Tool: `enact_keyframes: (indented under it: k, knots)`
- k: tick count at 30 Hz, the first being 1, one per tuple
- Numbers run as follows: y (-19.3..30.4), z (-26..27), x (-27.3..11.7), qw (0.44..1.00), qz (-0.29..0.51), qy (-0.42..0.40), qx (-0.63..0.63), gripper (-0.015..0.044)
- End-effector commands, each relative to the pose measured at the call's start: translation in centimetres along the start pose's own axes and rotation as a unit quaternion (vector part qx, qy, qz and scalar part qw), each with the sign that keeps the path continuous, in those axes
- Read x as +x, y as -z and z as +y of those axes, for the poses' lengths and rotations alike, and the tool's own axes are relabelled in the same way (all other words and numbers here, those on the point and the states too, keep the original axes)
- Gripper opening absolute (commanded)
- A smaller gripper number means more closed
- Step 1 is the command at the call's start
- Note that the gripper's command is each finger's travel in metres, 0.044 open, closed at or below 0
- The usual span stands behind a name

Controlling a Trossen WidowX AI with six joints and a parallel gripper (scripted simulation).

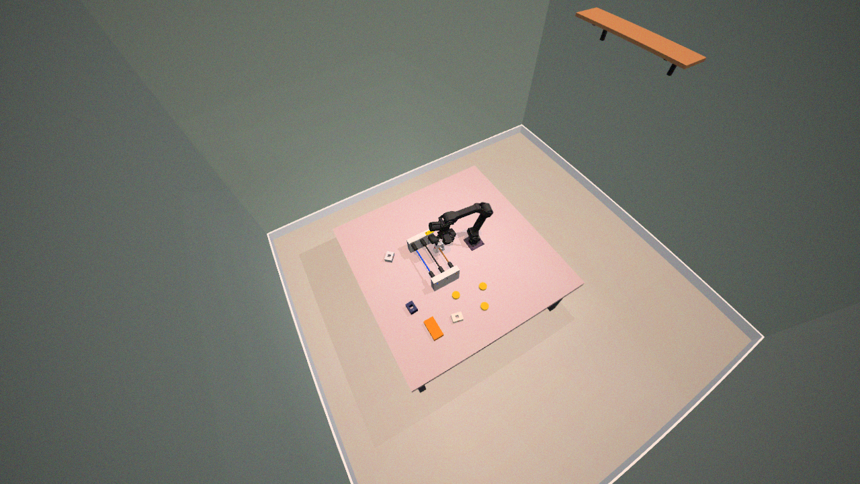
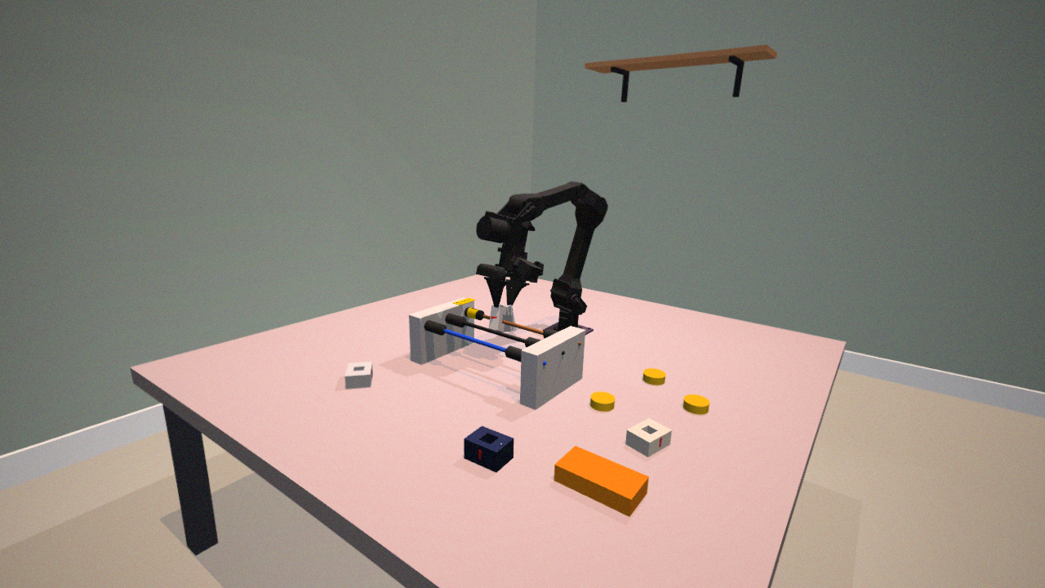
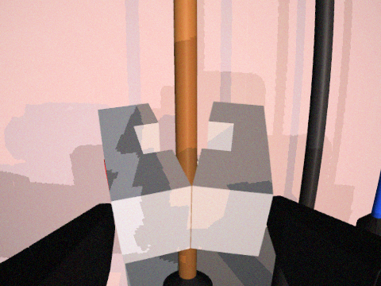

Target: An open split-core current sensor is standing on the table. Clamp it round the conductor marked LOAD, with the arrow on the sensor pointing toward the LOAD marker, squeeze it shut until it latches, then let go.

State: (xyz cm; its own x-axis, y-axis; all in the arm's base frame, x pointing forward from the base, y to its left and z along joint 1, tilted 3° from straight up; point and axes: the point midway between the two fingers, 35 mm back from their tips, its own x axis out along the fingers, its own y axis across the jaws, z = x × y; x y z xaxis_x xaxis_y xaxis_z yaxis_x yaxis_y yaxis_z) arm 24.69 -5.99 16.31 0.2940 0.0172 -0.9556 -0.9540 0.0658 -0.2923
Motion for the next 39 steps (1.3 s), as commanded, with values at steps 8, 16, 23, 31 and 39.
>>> enact_keyframes:
  k: [8,16,23,31,39]
  knots:
    - [-0.02,0.03,0.48,1.000,0.000,0.000,0.000,0.0000]
    - [-0.02,0.03,0.48,1.000,0.000,0.000,0.000,0.0000]
    - [-0.02,0.03,0.48,1.000,0.000,0.000,0.000,0.0000]
    - [-0.02,0.03,0.48,1.000,0.000,0.000,0.000,0.0000]
    - [-0.02,0.03,0.48,1.000,0.000,0.000,0.000,0.0000]
